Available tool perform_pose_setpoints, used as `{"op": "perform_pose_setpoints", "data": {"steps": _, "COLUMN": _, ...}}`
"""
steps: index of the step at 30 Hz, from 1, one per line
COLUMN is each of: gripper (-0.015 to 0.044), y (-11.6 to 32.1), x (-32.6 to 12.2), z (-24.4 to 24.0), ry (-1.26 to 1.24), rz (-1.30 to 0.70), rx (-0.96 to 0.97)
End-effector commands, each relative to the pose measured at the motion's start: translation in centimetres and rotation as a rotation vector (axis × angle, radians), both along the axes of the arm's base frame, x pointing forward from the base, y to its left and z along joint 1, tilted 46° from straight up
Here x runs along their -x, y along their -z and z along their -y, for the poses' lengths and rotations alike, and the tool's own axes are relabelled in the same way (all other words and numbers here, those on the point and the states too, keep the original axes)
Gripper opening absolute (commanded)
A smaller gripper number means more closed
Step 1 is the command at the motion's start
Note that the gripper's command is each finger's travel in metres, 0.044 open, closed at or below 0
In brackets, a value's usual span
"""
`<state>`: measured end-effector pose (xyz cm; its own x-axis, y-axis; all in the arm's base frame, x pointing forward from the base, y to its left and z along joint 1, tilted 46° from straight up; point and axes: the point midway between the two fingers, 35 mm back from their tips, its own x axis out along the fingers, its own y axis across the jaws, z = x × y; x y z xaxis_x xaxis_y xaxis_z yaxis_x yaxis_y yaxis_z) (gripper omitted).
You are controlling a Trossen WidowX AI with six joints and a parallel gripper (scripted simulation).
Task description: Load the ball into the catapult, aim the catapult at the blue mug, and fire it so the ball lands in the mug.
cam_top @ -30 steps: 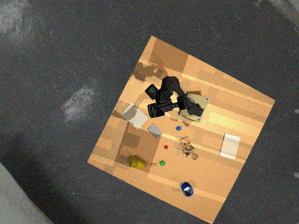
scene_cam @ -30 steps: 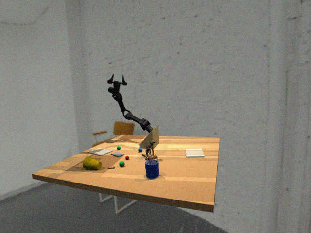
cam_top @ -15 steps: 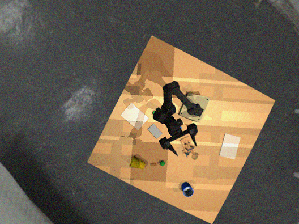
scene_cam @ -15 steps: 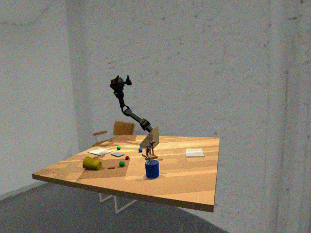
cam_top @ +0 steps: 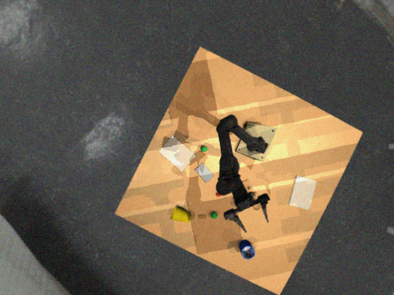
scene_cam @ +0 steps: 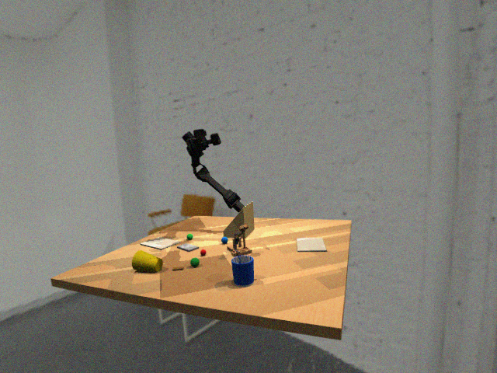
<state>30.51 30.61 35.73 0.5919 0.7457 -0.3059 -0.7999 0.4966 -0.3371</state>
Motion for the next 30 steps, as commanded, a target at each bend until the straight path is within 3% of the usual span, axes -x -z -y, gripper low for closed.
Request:
{"op": "perform_pose_setpoints", "data": {"steps": 1, "gripper": 0.0440, "y": 4.0, "x": -1.9, "z": 0.5, "ry": 0.073, "rz": -0.082, "rx": 0.088}}
{"op": "perform_pose_setpoints", "data": {"steps": 15, "gripper": 0.0440, "y": 17.0, "x": -5.5, "z": 3.5, "ry": 0.316, "rz": -0.352, "rx": 0.393}}
{"op": "perform_pose_setpoints", "data": {"steps": 30, "gripper": 0.0440, "y": 28.7, "x": -5.4, "z": 10.0, "ry": 0.555, "rz": -0.574, "rx": 0.779}}
